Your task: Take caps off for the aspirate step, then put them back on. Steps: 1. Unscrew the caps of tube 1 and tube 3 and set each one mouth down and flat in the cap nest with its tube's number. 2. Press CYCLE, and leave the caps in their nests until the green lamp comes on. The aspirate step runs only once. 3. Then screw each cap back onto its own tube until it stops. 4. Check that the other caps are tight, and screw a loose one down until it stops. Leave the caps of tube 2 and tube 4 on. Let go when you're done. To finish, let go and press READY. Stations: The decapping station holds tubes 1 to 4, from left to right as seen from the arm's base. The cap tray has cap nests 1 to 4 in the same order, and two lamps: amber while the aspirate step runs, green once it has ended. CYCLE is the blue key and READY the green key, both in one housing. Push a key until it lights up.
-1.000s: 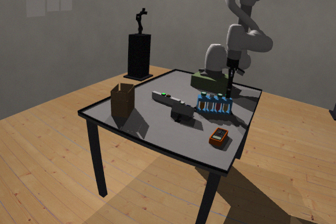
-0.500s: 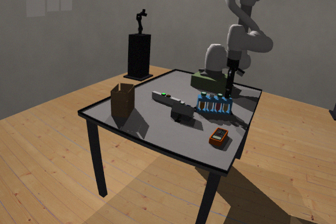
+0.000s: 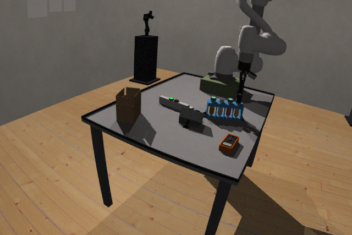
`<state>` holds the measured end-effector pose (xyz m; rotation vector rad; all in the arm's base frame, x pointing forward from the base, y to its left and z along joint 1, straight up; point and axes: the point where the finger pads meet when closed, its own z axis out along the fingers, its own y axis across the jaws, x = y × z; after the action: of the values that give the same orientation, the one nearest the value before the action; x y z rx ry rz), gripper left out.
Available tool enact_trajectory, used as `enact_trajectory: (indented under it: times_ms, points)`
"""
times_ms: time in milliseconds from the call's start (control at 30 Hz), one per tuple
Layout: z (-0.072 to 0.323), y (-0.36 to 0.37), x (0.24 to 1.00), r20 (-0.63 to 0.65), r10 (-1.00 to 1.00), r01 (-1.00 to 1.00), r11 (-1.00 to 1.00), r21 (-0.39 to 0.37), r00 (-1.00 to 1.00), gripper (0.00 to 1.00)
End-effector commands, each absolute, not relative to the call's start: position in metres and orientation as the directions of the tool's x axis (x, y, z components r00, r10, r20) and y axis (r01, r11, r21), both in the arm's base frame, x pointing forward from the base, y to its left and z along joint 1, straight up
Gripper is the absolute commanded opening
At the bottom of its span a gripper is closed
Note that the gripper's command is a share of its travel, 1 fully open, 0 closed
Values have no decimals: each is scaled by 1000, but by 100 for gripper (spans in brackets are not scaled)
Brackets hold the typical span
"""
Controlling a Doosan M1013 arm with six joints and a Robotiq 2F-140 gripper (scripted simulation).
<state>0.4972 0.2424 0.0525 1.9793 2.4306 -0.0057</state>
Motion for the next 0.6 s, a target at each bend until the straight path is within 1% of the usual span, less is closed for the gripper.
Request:
enact_trajectory:
  times_ms: [0,67,133,400,567]
  points:
    - [53,243,498,1,938,938,346,1,-346,41]
    - [53,243,498,1,907,907,420,1,-420,41]
    - [53,243,498,1,907,907,420,1,-420,41]
    - [53,243,498,0,729,729,684,2,-684,41]
    - [53,243,498,0,712,712,703,2,-703,41]
